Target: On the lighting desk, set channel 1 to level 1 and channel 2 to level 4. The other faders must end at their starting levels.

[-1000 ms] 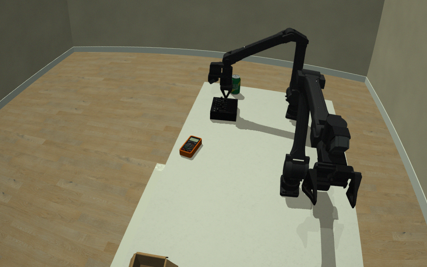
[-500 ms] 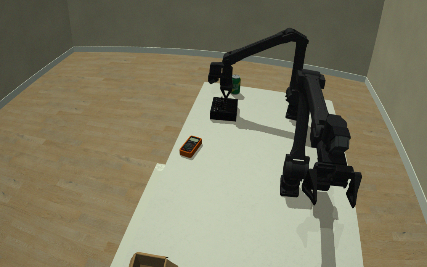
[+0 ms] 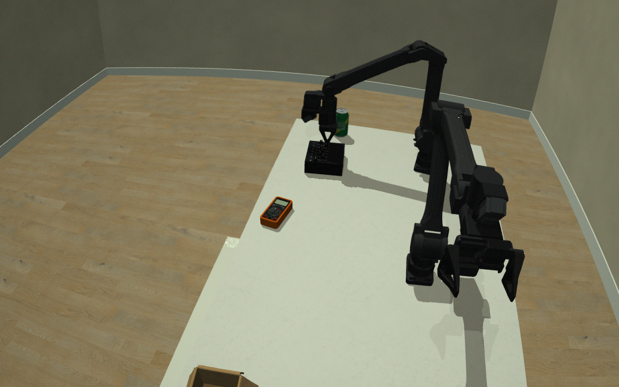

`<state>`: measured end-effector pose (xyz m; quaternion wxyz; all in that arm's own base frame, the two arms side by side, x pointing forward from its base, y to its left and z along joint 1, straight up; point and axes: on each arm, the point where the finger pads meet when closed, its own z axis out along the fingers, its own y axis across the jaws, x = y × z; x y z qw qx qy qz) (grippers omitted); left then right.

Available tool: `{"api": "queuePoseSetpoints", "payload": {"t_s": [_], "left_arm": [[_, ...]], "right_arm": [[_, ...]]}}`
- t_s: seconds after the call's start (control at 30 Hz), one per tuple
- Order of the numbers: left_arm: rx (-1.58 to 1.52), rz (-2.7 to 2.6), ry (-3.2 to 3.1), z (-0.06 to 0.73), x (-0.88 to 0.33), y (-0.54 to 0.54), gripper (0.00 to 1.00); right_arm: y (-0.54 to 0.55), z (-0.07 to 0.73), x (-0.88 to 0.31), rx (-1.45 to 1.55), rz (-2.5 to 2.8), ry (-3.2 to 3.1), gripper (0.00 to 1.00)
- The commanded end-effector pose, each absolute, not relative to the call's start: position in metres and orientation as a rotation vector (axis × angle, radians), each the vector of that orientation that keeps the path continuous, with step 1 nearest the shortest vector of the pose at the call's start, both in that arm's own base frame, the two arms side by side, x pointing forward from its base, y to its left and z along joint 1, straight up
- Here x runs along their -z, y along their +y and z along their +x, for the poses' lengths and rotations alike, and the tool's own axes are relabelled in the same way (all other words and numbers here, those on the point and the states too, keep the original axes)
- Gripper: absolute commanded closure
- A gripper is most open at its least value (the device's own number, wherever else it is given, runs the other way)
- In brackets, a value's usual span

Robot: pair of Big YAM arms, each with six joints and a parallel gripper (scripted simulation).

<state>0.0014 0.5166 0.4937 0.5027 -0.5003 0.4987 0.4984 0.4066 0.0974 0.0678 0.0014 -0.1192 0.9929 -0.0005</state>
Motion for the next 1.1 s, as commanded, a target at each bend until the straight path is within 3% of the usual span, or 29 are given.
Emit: {"api": "queuePoseSetpoints", "payload": {"t_s": [0.0, 1.07], "left_arm": [[-1.256, -1.154, 1.159, -0.002, -0.532, 0.522, 0.00], [-1.256, -1.154, 1.159, -0.002, -0.532, 0.522, 0.00]], "right_arm": [[0.094, 0.408, -0.064, -0.003, -0.377, 3.115, 1.00], [0.100, 0.432, -0.079, -0.009, -0.372, 3.077, 1.00]]}}
